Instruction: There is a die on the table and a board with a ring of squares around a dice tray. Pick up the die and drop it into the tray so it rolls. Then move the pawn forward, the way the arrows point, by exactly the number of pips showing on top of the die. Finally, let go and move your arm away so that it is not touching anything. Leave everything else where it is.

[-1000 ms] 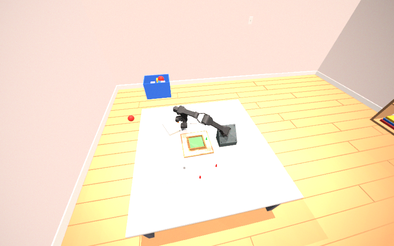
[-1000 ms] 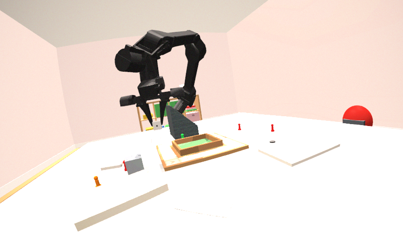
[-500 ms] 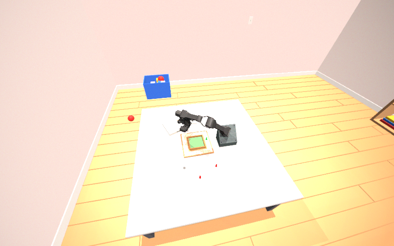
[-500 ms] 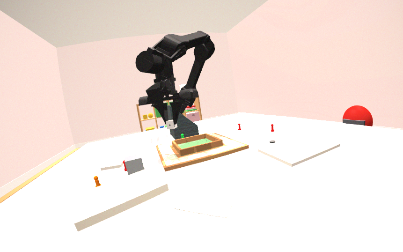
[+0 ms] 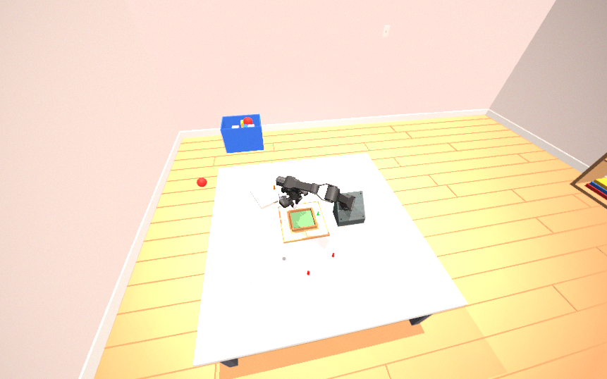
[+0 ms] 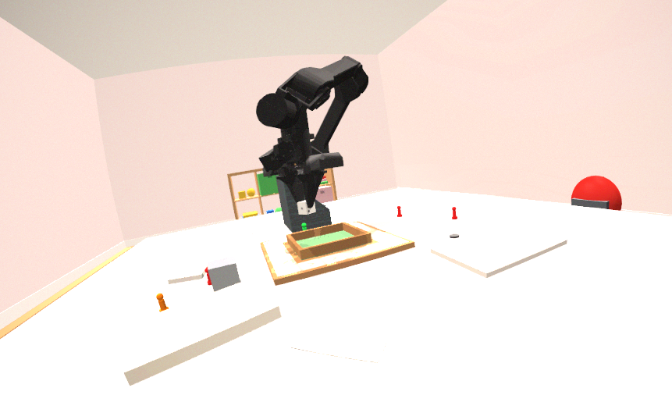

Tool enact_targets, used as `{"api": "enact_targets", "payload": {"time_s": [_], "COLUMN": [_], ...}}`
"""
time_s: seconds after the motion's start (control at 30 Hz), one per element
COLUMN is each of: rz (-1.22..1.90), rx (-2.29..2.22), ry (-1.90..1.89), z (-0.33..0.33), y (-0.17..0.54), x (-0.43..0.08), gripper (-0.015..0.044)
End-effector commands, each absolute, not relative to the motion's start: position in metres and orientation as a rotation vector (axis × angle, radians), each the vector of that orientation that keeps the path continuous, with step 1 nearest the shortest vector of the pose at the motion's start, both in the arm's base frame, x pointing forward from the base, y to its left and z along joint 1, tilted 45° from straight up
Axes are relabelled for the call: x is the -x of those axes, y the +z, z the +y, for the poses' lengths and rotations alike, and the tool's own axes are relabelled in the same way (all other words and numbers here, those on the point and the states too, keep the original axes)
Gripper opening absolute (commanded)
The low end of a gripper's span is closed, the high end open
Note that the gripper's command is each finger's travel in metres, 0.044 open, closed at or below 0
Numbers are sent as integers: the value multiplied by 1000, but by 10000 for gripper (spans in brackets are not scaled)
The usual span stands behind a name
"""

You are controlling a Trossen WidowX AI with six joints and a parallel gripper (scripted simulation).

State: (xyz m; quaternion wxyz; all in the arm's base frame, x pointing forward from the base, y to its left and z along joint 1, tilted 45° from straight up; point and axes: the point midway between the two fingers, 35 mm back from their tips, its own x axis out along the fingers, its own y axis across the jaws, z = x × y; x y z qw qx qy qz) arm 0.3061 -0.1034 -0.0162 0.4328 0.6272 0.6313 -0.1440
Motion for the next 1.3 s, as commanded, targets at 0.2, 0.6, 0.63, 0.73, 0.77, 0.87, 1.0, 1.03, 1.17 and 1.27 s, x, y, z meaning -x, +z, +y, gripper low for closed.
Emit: {"api": "enact_targets", "payload": {"time_s": [0.2,0.6,0.63,0.73,0.77,0.87,1.0,1.03,1.17,1.27], "rz": [1581,1568,1568,1559,1552,1521,1459,1440,1350,1271], "rx": [-1786,-1948,-1933,-1848,-1819,-1733,-1624,-1598,-1501,-1437], "ry": [-595,-799,-815,-906,-936,-1024,-1130,-1154,-1240,-1292], "z": [-73,-50,-49,-46,-46,-44,-43,-43,-42,-43], "y": [-7,-1,-2,-6,-7,-10,-14,-14,-15,-16], "x": [-287,-269,-269,-266,-265,-263,-261,-261,-260,-260], "gripper": [0,0,0,0,0,0,0,0,0,0]}}
